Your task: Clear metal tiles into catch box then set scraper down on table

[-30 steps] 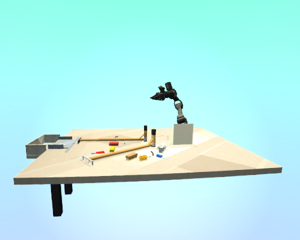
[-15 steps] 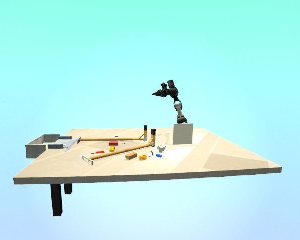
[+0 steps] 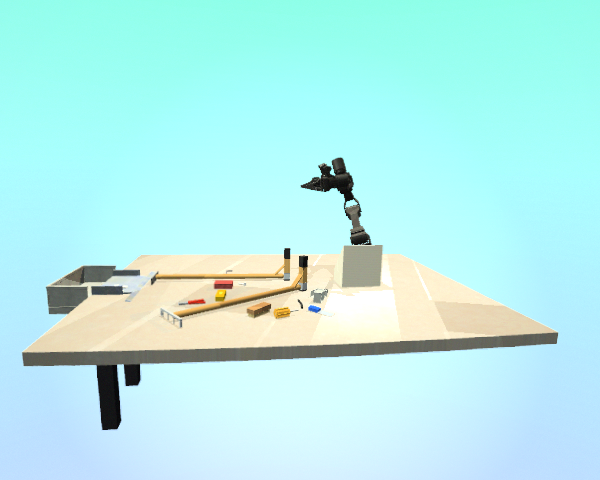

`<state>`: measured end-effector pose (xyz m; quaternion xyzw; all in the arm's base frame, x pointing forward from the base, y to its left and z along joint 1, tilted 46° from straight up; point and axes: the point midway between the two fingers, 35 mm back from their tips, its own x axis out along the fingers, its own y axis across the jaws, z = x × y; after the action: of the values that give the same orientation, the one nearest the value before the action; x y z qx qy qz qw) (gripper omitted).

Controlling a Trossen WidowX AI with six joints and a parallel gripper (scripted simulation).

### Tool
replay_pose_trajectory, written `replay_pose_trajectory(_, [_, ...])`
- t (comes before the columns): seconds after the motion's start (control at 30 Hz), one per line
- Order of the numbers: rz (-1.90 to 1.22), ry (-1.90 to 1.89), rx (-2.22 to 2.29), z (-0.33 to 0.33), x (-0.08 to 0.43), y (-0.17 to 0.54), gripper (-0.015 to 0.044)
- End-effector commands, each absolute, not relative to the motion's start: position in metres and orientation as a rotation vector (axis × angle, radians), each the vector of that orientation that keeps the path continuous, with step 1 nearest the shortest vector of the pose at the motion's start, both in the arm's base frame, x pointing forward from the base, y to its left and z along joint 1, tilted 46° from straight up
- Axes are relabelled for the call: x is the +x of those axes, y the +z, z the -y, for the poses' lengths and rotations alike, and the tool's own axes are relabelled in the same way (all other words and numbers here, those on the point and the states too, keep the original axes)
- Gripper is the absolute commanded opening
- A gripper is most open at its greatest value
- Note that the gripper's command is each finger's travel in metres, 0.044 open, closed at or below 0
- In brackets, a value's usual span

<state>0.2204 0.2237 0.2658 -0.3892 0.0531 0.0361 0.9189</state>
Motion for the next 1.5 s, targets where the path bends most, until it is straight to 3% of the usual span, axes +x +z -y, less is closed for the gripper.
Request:
replay_pose_trajectory(0.0, [-0.110,0.071,-0.799,-0.223,0.220,0.266,0.0440])
replay_pose_trajectory(1.47, [-0.453,-0.118,-0.842,-0.131,0.297,0.166,0.0440])
